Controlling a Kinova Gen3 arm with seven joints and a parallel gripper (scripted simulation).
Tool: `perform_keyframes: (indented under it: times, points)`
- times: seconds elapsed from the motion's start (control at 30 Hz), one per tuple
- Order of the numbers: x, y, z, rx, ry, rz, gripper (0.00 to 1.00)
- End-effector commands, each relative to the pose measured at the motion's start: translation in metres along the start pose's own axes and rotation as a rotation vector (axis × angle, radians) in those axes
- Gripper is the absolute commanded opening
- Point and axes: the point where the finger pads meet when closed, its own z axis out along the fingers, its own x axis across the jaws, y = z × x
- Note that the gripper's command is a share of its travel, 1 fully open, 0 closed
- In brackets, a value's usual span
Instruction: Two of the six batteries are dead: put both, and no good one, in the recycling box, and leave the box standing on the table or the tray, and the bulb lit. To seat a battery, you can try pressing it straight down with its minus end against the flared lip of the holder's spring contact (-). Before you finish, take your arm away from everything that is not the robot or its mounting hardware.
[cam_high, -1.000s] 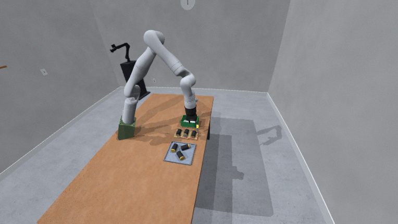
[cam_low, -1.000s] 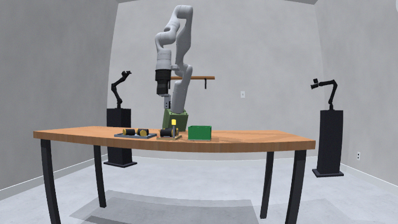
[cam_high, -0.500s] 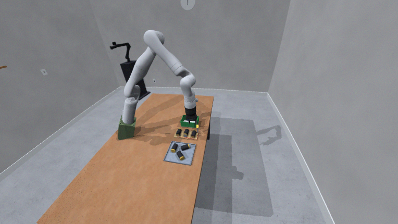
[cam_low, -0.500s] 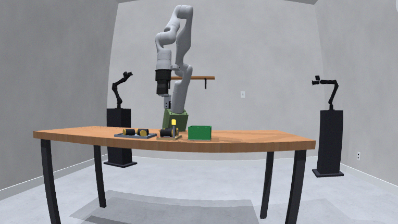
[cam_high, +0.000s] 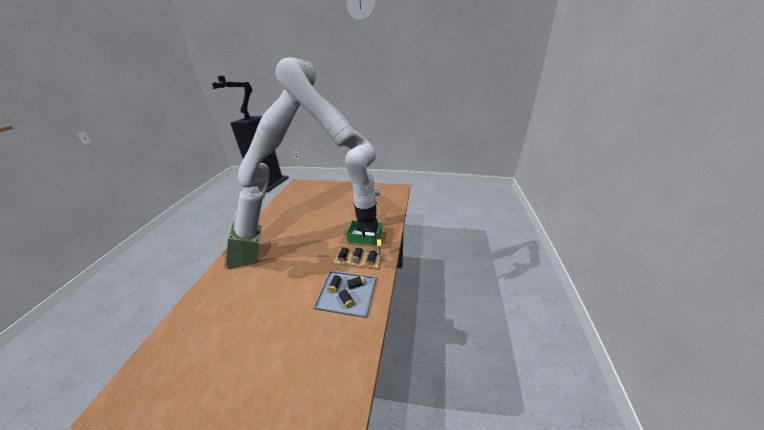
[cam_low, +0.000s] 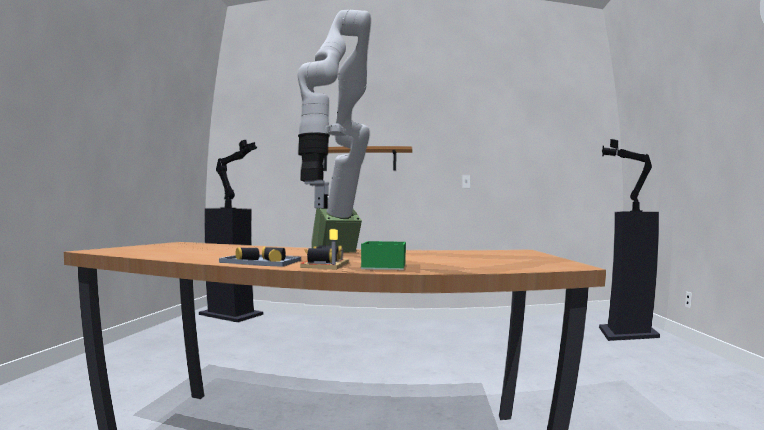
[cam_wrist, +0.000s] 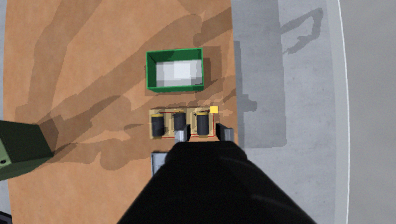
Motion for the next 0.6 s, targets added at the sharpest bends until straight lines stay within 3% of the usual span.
perform_keyframes:
  times: [0.0,0.57]
  points:
    - [0.0006,0.0001,-0.0007,-0.001,0.002,0.000,0.90]
    - [0.0006,0.0001,0.0030,-0.001,0.002,0.001,0.90]
